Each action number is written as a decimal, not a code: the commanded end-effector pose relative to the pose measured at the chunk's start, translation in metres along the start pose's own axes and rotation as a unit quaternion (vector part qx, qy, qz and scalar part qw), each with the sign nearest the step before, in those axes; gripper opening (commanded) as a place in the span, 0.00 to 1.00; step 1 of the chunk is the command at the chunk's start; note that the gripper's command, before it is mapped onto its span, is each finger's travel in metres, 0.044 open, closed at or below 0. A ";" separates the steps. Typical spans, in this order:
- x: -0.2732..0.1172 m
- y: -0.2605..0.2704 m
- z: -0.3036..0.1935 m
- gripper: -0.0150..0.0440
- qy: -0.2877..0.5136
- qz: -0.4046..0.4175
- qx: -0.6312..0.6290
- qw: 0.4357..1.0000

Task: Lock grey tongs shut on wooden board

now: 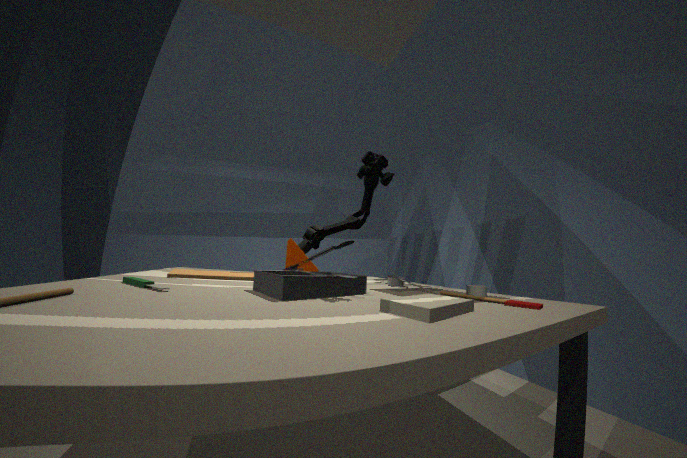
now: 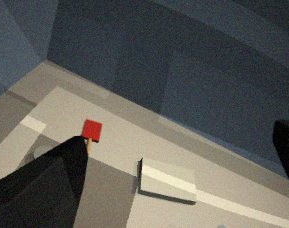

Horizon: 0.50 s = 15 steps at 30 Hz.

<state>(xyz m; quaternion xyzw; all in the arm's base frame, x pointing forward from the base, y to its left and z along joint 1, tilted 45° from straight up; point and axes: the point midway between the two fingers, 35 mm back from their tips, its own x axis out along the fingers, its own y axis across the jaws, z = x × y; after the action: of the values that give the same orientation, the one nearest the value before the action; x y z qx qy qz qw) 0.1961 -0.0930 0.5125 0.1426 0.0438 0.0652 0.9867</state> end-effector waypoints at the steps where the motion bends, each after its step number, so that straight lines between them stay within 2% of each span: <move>1: 0.000 0.000 0.000 0.98 0.000 0.000 0.000 1.000; 8: 0.014 -0.022 -0.008 0.67 0.014 -0.006 0.027 1.000; 15: 0.049 -0.066 -0.042 0.35 0.064 -0.023 0.199 0.978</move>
<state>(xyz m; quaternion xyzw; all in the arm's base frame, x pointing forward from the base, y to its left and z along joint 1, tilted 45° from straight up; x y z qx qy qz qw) 0.2318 -0.1269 0.4715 0.2742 0.0960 0.0473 0.9557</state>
